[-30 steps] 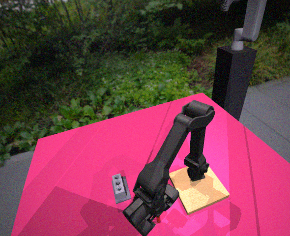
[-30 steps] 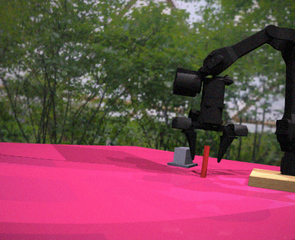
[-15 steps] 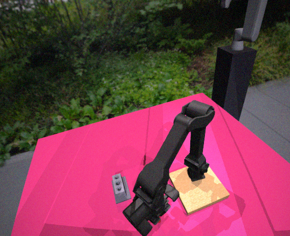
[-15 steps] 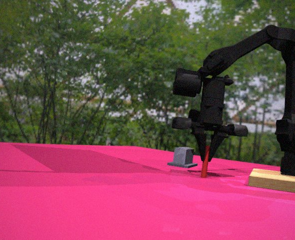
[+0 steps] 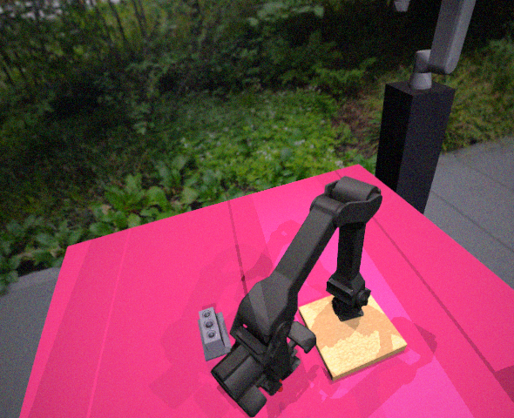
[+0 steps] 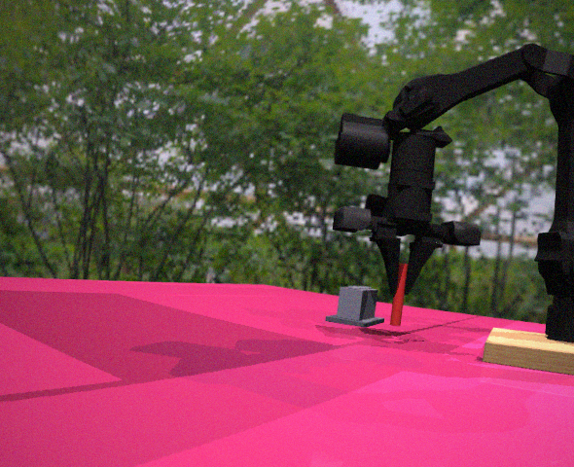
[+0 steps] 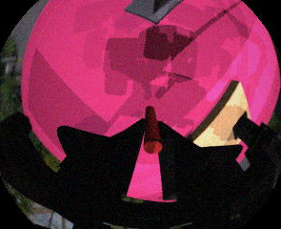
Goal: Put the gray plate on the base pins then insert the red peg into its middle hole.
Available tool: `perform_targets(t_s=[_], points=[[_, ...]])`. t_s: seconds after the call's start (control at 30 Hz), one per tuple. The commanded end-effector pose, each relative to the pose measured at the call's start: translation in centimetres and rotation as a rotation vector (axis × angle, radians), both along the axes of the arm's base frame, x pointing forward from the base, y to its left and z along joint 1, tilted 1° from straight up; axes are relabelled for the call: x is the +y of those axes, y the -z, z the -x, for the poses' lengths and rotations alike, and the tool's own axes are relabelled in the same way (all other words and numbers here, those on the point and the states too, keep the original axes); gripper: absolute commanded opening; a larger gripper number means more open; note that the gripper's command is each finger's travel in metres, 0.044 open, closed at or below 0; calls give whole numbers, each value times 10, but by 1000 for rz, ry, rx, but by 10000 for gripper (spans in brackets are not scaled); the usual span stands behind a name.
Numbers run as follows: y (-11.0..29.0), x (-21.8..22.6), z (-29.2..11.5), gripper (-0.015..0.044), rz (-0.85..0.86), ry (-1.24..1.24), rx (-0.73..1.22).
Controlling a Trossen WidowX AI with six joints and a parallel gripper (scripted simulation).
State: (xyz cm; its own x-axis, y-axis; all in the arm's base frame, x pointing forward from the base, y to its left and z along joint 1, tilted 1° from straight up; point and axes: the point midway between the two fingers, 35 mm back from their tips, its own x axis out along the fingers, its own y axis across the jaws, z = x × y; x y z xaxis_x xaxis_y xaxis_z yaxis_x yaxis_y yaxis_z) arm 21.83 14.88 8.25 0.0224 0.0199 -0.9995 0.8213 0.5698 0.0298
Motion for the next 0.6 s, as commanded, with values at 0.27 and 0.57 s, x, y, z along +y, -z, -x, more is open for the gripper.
perform_targets(t_s=[0.27, 0.57], points=[[-42, 1, -3, 0, 1, 2, -6], [-45, 0, -5, 0, -1, 4, -3]])
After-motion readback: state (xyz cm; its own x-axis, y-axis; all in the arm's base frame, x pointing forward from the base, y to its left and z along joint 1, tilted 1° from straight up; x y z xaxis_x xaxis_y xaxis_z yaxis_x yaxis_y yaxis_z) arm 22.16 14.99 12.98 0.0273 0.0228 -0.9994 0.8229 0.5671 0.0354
